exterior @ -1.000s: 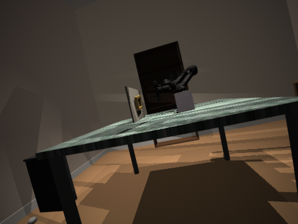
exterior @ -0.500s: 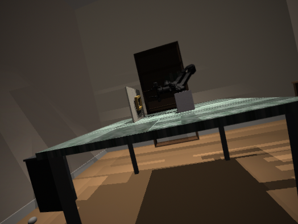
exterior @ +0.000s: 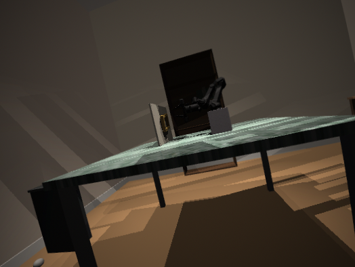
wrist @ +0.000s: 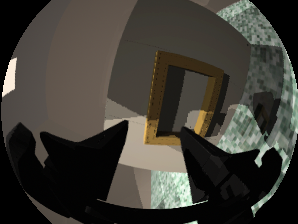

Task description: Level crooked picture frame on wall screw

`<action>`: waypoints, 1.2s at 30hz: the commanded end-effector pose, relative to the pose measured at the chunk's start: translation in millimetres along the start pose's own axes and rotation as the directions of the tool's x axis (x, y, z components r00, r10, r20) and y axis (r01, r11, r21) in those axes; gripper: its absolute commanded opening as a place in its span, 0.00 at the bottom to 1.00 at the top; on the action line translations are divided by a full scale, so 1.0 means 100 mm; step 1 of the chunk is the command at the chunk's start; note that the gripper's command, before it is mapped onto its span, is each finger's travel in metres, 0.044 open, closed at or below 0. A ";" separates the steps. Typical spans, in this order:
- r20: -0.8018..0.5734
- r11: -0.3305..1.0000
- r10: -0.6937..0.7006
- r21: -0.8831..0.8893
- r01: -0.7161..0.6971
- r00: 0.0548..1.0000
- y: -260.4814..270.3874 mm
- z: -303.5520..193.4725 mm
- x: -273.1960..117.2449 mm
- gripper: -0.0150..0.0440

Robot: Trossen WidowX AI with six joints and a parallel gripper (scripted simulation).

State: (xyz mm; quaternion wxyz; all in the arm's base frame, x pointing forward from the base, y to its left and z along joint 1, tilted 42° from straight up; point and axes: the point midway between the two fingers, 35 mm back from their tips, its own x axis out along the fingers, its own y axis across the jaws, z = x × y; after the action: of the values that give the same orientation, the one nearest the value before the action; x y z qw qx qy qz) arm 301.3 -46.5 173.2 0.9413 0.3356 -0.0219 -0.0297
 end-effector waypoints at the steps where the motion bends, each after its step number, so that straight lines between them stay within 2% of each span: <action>1: 0.007 1.000 0.001 0.005 -0.001 1.000 0.00 0.01 0.32 0.69; 5: 0.008 1.000 0.002 0.005 -0.002 1.000 -0.02 -0.03 0.50 0.69; 25: 0.008 1.000 0.002 0.005 -0.002 1.000 -0.02 -0.03 0.51 0.69; 36: 0.008 1.000 0.002 0.005 -0.002 1.000 -0.02 -0.02 0.67 0.69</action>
State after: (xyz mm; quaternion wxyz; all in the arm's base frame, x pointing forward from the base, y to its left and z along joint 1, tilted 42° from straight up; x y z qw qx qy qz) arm 360.0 -49.8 169.1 0.9411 0.3363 -0.0221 -0.0291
